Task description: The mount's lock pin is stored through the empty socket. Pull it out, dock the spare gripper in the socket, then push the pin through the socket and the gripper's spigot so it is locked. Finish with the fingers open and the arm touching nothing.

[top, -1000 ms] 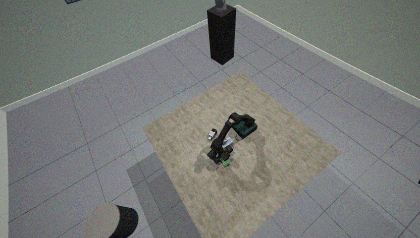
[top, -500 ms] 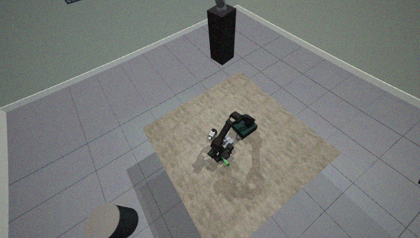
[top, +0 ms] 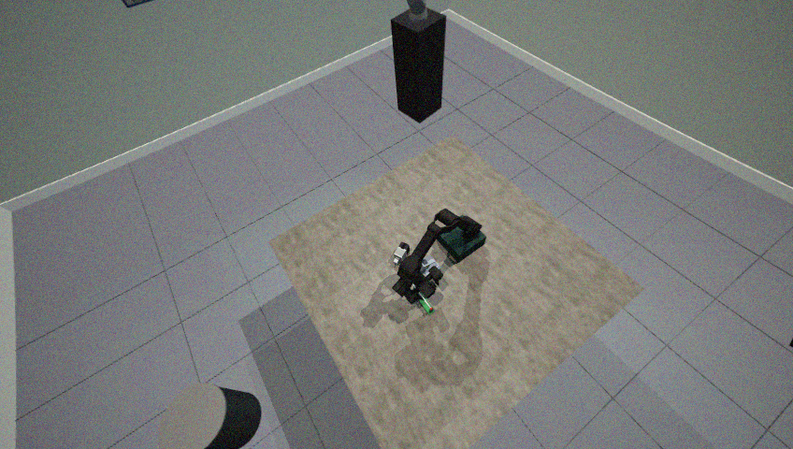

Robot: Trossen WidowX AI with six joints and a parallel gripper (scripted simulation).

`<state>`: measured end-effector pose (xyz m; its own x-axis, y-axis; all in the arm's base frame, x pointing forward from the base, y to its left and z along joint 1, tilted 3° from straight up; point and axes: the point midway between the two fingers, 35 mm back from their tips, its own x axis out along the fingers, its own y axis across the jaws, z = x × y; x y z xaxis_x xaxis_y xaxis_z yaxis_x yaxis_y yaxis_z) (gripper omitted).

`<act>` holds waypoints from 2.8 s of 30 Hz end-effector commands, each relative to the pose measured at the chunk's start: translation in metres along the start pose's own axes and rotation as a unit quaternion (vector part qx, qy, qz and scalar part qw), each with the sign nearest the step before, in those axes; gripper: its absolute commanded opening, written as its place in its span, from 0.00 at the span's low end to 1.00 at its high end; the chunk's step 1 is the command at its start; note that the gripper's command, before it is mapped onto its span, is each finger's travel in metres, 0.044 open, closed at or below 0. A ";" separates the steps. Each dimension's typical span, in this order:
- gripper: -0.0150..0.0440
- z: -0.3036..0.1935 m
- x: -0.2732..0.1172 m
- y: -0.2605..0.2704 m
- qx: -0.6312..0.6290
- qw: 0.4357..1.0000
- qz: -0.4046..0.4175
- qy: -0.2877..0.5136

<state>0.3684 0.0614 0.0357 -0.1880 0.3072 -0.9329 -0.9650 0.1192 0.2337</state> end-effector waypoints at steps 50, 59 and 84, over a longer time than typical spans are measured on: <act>1.00 -0.166 -0.123 0.027 0.297 0.858 -0.306 -0.285; 1.00 -0.226 -0.134 0.076 0.346 0.756 -0.433 -0.349; 1.00 -0.254 -0.065 0.055 0.346 0.756 -0.433 -0.348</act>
<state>0.2822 -0.1932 0.0468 0.8360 0.2192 -0.5030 -0.2952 0.9524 -0.0756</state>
